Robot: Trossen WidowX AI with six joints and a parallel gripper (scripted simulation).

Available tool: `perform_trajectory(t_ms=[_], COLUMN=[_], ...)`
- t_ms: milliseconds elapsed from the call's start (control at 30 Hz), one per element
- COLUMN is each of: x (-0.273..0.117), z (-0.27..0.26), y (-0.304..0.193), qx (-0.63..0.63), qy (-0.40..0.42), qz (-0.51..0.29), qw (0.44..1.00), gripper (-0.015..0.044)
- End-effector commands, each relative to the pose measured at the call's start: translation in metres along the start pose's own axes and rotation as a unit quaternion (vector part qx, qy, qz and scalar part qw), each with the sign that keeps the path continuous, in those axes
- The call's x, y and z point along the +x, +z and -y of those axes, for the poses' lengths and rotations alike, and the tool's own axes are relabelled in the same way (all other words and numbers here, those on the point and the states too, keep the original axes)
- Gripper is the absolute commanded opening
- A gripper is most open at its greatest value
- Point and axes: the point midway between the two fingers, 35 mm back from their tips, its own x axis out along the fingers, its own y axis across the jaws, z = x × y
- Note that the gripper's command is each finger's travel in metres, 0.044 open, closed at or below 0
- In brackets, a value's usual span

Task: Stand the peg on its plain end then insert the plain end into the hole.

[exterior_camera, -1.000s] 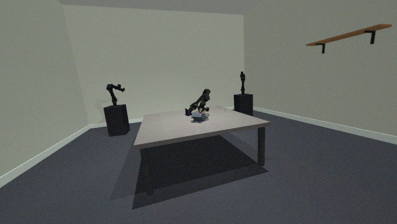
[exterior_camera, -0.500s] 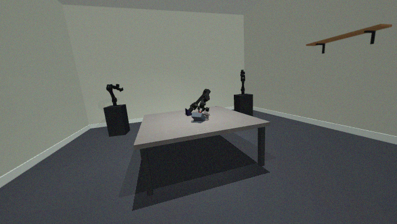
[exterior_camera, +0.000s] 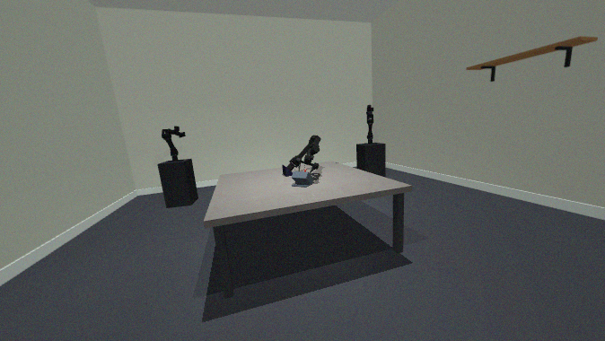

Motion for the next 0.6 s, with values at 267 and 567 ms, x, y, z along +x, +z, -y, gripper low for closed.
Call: perform_trajectory(t_ms=[267,567], x=[-0.025,-0.046], z=[-0.001,-0.001], y=[0.003,0.005], qx=[-0.001,0.000], qy=[0.000,-0.001], qz=[0.001,0.001], qw=[1.000,1.000], gripper=[0.0440,0.0440])
